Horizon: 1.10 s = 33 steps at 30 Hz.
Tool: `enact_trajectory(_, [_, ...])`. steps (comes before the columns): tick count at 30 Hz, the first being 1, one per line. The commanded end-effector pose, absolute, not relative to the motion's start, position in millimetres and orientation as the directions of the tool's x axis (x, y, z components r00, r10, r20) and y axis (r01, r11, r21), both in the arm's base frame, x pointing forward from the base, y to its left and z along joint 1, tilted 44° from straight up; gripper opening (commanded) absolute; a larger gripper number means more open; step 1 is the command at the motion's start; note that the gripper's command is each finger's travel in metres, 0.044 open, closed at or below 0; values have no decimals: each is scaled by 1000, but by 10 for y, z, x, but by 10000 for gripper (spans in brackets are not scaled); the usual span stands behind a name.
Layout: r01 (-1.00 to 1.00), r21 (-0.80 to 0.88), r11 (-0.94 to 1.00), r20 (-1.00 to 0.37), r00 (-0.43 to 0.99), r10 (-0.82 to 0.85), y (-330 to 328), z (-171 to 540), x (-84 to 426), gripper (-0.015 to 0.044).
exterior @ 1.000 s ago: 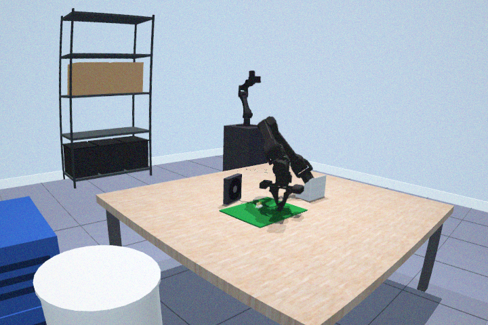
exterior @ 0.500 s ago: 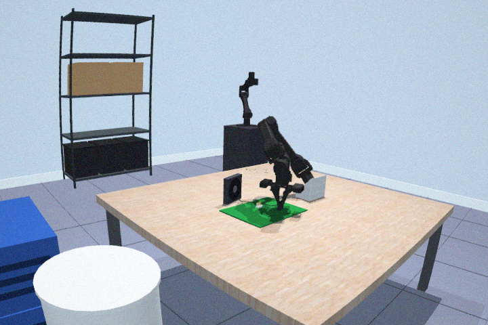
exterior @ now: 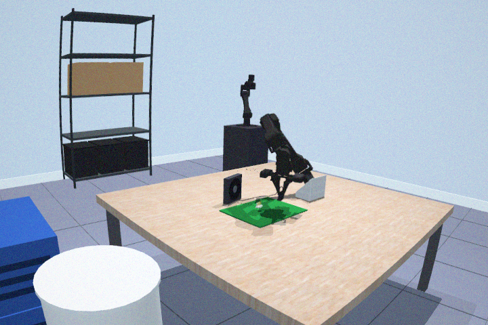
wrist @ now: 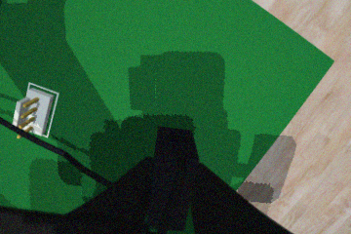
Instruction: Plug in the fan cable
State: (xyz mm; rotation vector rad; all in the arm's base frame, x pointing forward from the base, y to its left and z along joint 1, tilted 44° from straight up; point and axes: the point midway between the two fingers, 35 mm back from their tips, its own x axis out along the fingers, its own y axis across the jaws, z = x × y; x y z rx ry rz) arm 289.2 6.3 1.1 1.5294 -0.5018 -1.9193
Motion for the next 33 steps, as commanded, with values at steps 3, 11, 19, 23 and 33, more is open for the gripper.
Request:
enact_trajectory(3, [229,637,-736,-730,-128,-671,207,161,2924,0])
enact_trajectory(11, [230,639,-734,-728,-130,-674,377,362,2922,0])
enact_trajectory(19, [112,665,-738,-727,-130,-674,408,406,2902,0])
enact_trajectory(23, [-25,682,-731,-727,-130,-674,408,411,2882,0])
enact_trajectory(33, [-360,668,-651,-727,-131,-674,406,423,2833,0])
